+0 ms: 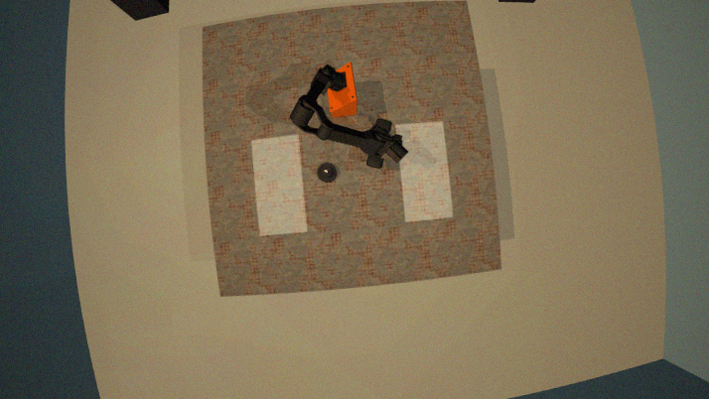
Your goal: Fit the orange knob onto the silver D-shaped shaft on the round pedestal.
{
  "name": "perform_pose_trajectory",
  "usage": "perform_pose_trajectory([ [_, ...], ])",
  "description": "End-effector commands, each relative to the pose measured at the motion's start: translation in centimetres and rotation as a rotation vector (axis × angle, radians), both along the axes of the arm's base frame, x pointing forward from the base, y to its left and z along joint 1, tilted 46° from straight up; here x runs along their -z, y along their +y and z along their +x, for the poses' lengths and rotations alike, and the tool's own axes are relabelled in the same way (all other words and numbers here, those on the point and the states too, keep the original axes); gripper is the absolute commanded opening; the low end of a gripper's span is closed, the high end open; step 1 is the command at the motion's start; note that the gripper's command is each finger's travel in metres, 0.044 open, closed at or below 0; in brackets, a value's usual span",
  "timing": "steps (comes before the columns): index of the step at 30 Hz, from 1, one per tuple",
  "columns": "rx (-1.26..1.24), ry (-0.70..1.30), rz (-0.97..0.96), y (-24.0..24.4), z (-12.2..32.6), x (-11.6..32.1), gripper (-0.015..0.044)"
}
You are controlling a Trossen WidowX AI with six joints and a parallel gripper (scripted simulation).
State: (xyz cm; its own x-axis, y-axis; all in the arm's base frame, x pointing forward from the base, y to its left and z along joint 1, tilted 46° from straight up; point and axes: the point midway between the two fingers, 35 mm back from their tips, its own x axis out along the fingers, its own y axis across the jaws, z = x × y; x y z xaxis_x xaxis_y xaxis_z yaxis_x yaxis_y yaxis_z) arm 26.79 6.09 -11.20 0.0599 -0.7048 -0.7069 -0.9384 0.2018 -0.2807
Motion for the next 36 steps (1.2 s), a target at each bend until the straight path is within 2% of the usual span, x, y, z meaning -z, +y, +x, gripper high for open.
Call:
perform_pose_trajectory([
  [1, -0.002, 0.007, -0.008, -0.5, -0.1, 0.4, 0.0440],
  [30, -0.002, 0.007, -0.011, -3.6, 0.2, 3.4, 0.0440],
  [36, -0.002, 0.007, -0.011, -3.6, 0.2, 3.4, 0.0282],
])
